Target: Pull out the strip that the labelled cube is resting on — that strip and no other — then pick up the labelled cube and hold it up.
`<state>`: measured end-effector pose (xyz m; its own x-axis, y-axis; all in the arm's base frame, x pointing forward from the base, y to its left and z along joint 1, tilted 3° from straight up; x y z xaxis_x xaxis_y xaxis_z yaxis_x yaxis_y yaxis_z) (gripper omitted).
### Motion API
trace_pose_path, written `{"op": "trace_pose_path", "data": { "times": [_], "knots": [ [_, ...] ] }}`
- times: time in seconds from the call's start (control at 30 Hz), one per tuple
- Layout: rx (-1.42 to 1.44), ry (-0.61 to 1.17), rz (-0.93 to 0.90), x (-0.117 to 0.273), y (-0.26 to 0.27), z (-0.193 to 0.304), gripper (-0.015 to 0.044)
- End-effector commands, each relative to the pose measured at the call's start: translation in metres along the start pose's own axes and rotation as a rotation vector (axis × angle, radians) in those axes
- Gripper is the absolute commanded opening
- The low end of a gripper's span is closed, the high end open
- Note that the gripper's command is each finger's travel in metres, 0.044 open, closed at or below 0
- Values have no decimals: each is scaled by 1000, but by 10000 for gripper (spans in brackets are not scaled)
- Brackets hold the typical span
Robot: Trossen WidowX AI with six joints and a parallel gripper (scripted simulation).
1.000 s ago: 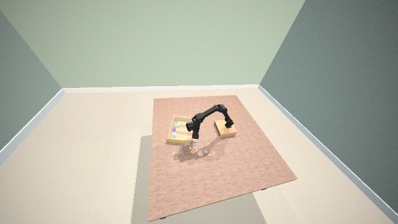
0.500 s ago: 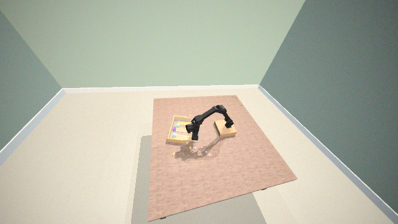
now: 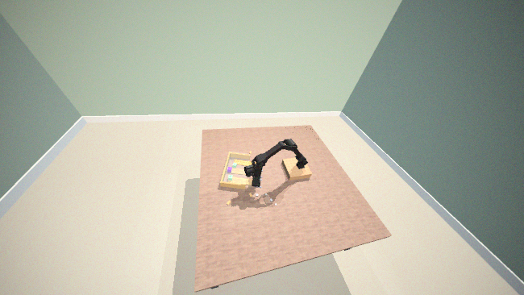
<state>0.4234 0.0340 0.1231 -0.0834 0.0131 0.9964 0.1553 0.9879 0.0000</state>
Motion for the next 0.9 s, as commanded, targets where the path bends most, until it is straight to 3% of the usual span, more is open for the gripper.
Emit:
{"op": "trace_pose_path", "data": {
  "times": [0.0, 0.87],
  "knots": [
    [-1, 9, -1, -9, 0, 0, 0],
    [-1, 9, -1, -19, -1, 0, 0]
  ]
}}
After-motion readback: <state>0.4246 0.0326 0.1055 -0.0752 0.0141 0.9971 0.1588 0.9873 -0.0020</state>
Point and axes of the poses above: the point midway between the two fingers, 35 mm back from their tips, its own x axis back along the fingers, its own y axis across the jaws, z = x × y, the point moved 9 cm from there along x, back along the fingers, and after that the axes turned 15 degrees about x, right-handed, at the moved point
